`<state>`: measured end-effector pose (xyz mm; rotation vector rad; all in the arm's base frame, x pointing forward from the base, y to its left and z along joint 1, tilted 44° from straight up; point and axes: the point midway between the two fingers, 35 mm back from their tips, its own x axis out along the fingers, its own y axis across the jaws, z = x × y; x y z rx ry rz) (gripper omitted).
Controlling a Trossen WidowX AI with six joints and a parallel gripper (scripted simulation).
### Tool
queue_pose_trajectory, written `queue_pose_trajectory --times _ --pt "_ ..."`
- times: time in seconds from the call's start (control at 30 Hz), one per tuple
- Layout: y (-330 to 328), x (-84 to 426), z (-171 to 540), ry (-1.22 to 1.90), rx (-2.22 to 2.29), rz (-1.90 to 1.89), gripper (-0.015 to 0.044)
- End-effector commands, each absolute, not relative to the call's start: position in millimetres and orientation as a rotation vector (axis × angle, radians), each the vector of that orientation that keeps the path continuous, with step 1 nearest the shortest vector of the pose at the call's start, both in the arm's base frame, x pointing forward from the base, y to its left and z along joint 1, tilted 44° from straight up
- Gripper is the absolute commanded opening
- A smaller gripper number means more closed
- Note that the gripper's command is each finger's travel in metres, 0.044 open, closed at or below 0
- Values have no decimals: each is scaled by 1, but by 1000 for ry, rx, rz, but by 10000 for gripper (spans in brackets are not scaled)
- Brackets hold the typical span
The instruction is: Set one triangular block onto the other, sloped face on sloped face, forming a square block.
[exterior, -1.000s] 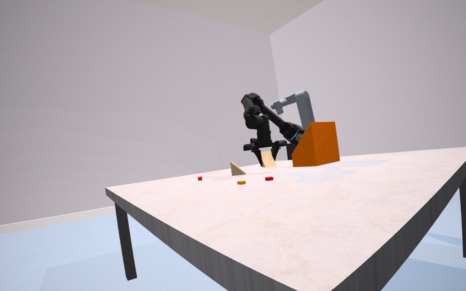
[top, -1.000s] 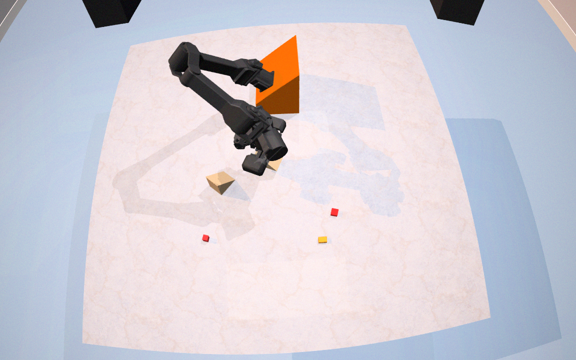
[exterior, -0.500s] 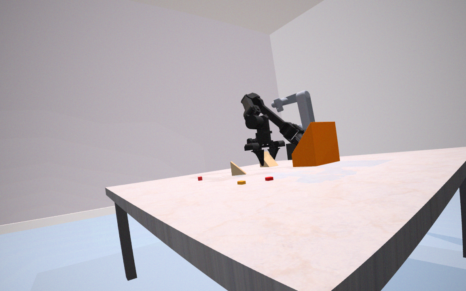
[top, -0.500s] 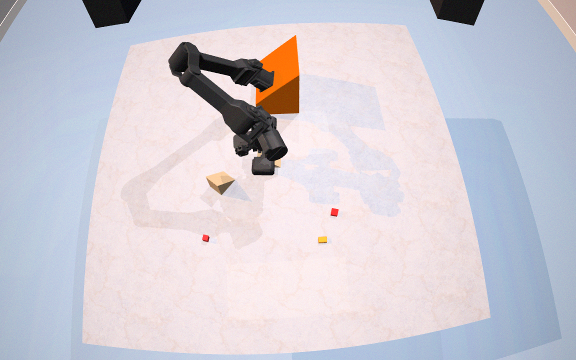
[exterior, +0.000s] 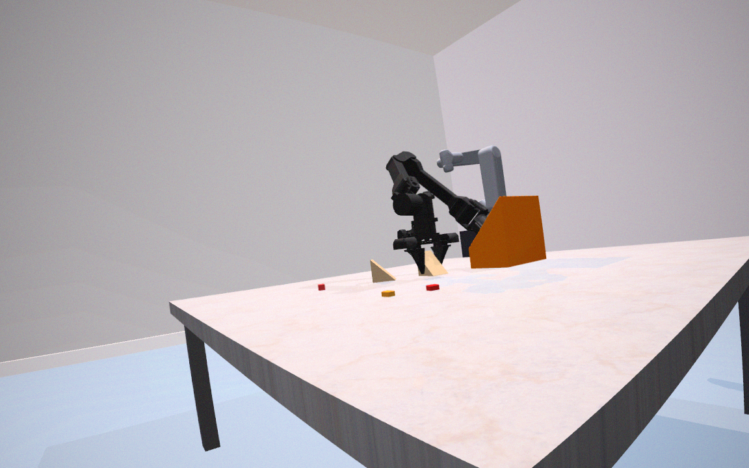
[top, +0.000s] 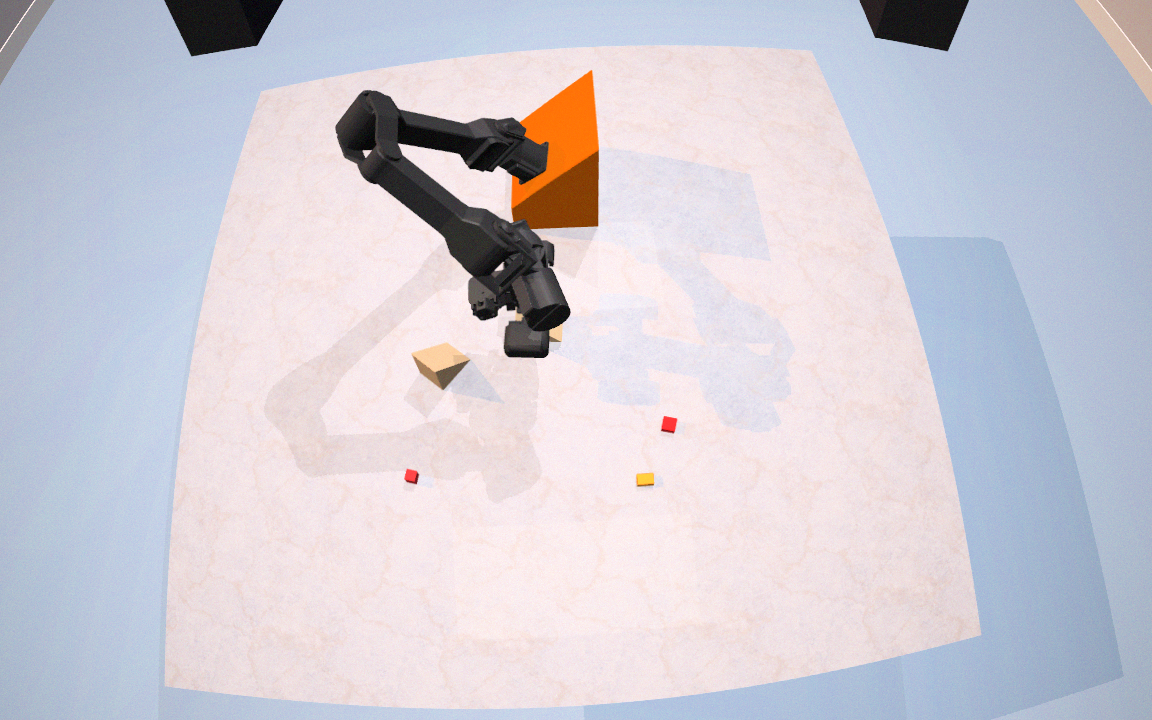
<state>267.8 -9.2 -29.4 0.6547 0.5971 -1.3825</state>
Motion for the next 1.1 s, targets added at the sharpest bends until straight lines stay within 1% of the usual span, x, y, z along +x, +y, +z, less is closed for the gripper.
queue_pose_trajectory --times 0.0,0.17,0.73,0.97,1.07 --pt "-14 267 -34 594 648 -1387 0" --pt "-15 267 -35 594 649 -1387 0" --pt "-14 267 -34 594 655 -1388 440" --pt "-12 267 -32 595 655 -1387 440" --pt "11 266 -10 599 657 -1386 440"
